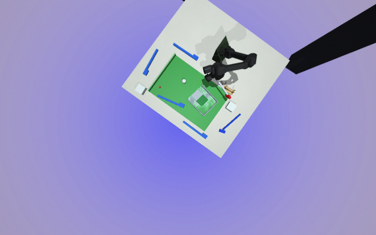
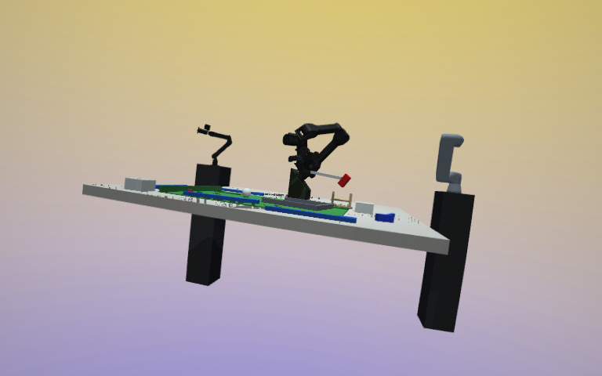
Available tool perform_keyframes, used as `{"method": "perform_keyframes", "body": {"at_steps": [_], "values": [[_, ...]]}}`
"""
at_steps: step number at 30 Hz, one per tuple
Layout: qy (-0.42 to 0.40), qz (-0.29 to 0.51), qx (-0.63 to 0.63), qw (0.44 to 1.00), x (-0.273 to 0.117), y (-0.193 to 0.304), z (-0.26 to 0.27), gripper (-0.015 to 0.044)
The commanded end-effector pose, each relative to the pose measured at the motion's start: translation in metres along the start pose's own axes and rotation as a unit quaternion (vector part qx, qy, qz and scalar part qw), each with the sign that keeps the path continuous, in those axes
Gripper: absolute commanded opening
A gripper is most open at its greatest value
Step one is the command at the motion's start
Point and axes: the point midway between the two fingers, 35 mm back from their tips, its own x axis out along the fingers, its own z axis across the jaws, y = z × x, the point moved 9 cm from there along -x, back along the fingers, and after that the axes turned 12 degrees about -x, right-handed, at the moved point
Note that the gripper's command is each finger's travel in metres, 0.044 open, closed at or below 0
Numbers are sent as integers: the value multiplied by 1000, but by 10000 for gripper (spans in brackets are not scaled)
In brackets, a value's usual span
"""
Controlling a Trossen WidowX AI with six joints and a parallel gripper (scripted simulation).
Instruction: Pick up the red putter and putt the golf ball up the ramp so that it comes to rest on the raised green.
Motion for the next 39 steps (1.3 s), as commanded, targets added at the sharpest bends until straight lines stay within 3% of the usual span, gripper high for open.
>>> {"method": "perform_keyframes", "body": {"at_steps": [1, 16, 32, 39], "values": [[9, 13, 65, 998, -8, 21, -6, 0], [37, 56, 343, 937, -34, 116, -4, 0], [60, 69, 635, 767, -51, 212, 25, 0], [61, 69, 658, 747, -49, 221, 29, 0]]}}
